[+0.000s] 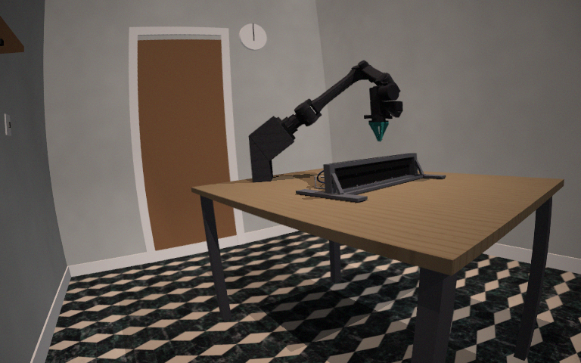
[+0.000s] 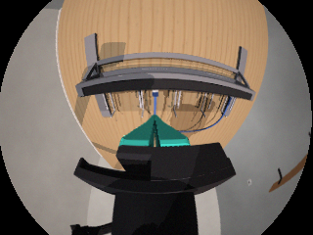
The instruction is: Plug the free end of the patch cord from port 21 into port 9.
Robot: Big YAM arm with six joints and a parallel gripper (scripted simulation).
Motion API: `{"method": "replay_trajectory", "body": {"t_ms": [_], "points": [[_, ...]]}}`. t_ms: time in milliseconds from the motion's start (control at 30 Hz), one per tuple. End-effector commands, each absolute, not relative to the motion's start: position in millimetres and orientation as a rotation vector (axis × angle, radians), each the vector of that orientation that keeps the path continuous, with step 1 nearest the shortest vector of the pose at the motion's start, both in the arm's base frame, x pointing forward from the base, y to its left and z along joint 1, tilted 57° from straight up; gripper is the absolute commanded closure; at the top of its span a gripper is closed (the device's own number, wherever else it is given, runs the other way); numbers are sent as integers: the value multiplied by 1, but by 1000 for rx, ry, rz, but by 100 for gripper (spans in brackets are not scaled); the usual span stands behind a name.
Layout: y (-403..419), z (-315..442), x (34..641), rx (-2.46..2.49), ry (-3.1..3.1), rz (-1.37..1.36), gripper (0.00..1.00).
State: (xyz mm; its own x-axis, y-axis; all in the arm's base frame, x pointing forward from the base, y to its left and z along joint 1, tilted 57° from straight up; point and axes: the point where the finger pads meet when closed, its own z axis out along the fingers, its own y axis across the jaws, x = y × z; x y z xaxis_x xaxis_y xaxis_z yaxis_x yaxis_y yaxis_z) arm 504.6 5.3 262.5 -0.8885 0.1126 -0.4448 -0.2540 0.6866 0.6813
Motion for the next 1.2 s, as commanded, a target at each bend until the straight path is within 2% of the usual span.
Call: {"method": "replay_trajectory", "body": {"t_ms": [0,1167], "points": [[-16,263,503,-59,2436,1071,100],[-19,273,511,-73,2420,1054,100]]}}
